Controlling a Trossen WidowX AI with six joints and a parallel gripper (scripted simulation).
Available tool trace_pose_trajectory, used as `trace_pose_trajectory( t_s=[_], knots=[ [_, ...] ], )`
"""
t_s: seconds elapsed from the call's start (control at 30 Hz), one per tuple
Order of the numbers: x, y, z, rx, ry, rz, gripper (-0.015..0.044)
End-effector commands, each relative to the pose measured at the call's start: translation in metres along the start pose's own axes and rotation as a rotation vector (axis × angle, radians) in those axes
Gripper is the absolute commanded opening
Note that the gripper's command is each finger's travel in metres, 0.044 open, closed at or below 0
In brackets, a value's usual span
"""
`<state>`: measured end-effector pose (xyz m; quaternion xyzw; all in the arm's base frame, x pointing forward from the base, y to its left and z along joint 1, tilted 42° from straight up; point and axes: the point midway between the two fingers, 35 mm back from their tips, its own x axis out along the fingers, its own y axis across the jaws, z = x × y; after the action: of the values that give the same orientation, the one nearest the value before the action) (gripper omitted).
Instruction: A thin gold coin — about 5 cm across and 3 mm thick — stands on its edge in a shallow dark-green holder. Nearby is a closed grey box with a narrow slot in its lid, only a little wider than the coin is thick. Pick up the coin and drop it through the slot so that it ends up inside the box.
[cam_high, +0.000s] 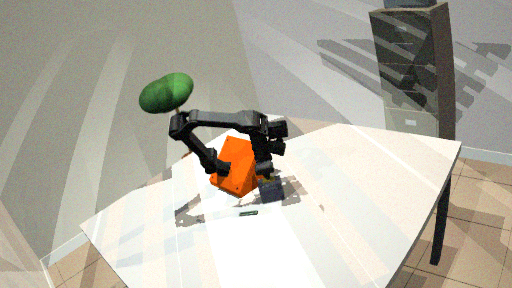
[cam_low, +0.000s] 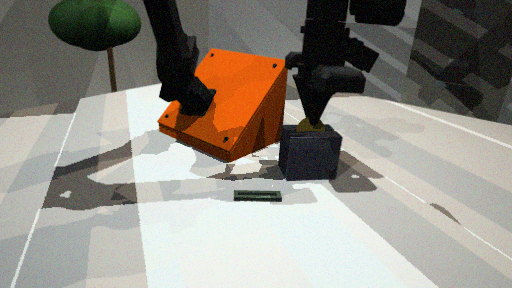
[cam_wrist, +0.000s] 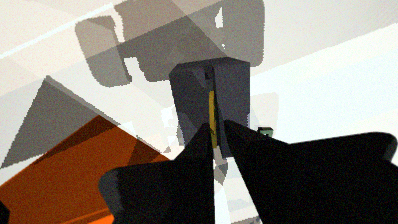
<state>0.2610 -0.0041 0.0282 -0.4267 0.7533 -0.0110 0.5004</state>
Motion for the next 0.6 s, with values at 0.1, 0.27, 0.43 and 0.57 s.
trace_pose_trajectory(
  t_s=[0.1, 0.27, 0.43, 0.57],
  knots=[
    [0.000, 0.000, 0.000, 0.001, 0.000, -0.001, 0.0161],
    [0.000, 0.000, 0.000, 0.001, 0.000, -0.001, 0.0161],
    [-0.007, 0.000, 0.000, 0.000, 0.000, 0.000, 0.0239],
    [-0.018, 0.000, 0.000, -0.001, 0.000, 0.000, 0.0344]
  ],
)
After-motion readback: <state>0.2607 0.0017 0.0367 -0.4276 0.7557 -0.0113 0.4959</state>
